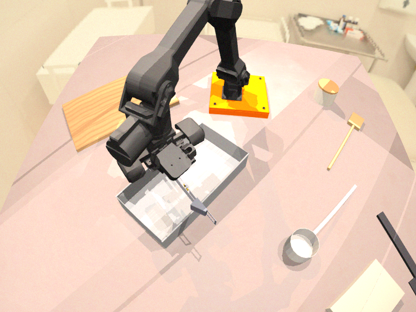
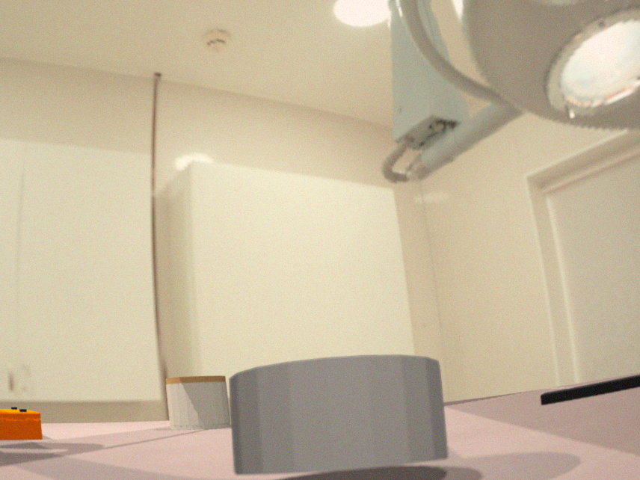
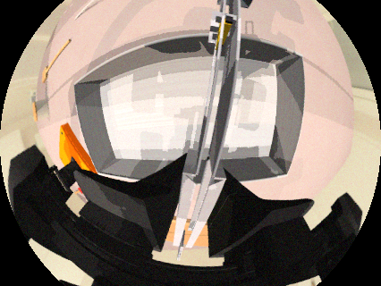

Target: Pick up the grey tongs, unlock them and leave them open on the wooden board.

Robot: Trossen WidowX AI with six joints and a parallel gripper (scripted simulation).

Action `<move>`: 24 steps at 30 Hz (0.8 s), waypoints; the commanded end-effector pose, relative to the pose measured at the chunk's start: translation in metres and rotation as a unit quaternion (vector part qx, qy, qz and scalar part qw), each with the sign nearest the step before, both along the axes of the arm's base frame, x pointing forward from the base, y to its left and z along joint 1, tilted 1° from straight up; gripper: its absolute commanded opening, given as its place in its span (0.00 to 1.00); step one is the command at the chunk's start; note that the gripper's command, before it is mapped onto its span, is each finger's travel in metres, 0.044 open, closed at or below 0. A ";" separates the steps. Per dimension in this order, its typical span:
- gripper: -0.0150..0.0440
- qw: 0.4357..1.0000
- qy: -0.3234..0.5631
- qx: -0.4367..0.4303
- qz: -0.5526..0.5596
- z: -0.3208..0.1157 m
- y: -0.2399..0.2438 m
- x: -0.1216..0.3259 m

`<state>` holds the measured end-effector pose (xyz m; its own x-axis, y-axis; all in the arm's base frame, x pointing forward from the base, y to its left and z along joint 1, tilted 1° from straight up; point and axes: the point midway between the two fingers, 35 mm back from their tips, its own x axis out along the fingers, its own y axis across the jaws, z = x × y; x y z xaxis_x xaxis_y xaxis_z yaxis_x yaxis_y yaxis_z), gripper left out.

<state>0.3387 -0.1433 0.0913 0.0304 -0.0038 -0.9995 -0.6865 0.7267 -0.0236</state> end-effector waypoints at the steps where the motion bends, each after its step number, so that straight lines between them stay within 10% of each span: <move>1: 0.00 0.999 -0.007 -0.003 -0.031 0.004 -0.011 -0.004; 24: 0.00 0.952 -0.006 0.001 -0.306 0.004 -0.105 -0.075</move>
<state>0.2812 -0.2329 0.0941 0.0384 -0.0215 -0.9990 -0.2438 0.9694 -0.0303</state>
